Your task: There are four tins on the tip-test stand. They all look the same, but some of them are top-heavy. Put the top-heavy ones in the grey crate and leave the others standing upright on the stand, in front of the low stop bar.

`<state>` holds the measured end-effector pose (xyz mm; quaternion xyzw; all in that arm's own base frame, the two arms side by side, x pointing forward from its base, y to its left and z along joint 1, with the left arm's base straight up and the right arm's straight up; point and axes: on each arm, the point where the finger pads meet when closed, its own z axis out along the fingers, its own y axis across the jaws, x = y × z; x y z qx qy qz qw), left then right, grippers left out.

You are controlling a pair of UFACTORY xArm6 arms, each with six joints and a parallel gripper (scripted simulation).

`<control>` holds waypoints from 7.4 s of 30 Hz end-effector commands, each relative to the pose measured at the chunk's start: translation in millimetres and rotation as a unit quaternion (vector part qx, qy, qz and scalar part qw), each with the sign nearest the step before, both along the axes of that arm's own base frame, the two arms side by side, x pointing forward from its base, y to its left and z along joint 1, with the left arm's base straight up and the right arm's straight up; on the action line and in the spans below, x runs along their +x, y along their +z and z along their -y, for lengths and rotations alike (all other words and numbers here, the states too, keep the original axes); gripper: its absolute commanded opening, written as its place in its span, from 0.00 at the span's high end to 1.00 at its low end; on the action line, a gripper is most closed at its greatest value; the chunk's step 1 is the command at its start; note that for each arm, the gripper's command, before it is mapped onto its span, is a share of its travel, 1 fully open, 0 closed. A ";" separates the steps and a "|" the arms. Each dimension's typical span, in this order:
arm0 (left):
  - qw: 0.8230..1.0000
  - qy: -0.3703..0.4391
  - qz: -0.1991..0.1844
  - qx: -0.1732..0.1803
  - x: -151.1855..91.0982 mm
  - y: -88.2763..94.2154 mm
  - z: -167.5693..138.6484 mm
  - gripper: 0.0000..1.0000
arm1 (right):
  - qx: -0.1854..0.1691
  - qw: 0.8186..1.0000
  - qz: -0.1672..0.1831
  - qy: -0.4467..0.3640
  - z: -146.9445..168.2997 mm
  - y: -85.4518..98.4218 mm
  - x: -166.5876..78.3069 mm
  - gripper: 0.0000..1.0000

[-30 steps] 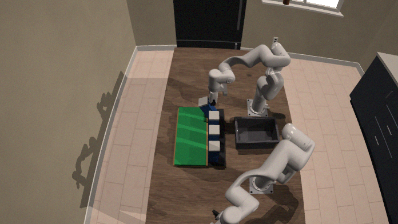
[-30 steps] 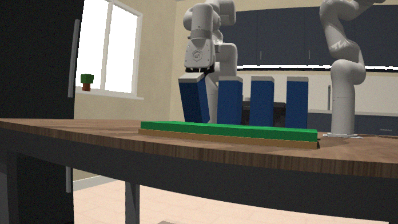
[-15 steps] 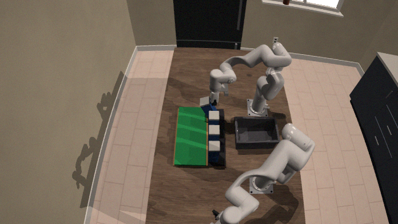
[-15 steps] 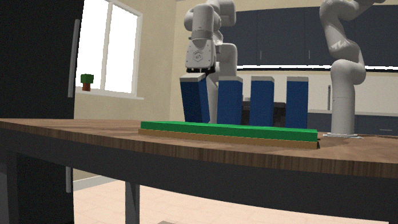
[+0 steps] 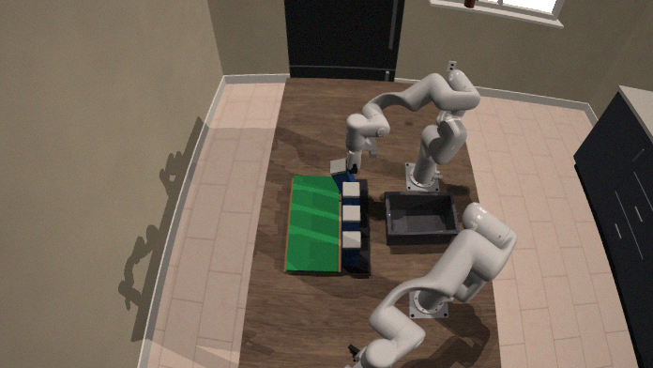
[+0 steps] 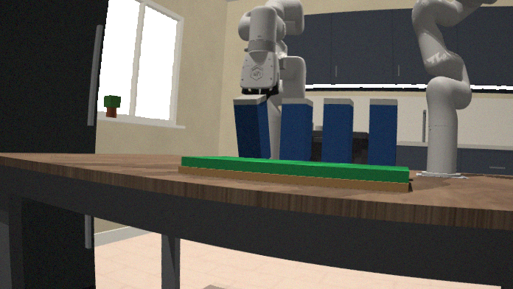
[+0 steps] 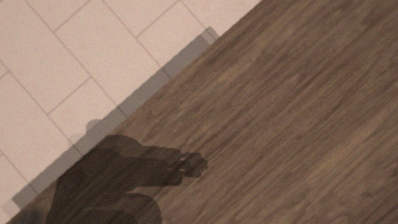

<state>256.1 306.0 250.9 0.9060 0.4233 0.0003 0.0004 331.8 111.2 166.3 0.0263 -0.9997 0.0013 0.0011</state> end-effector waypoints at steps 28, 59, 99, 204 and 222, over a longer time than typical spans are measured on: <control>1.000 0.000 0.001 0.002 0.6 1.5 -0.7 0.00 | 0.001 1.000 0.002 0.000 0.3 1.6 -11.5 1.00; 1.000 0.000 0.001 0.002 0.6 1.5 -0.7 0.00 | 0.001 1.000 0.002 0.000 0.8 1.6 -23.5 1.00; 1.000 0.000 0.001 0.002 0.6 1.5 -0.7 0.00 | 0.001 1.000 0.002 0.000 2.1 1.5 -47.3 1.00; 1.000 0.000 0.001 0.002 0.6 1.5 -0.7 0.00 | 0.001 1.000 0.002 0.000 3.0 81.3 -55.7 0.00; 1.000 0.000 0.001 0.002 0.6 1.5 -0.7 0.00 | 0.001 1.000 0.002 0.000 3.0 81.3 -55.7 0.00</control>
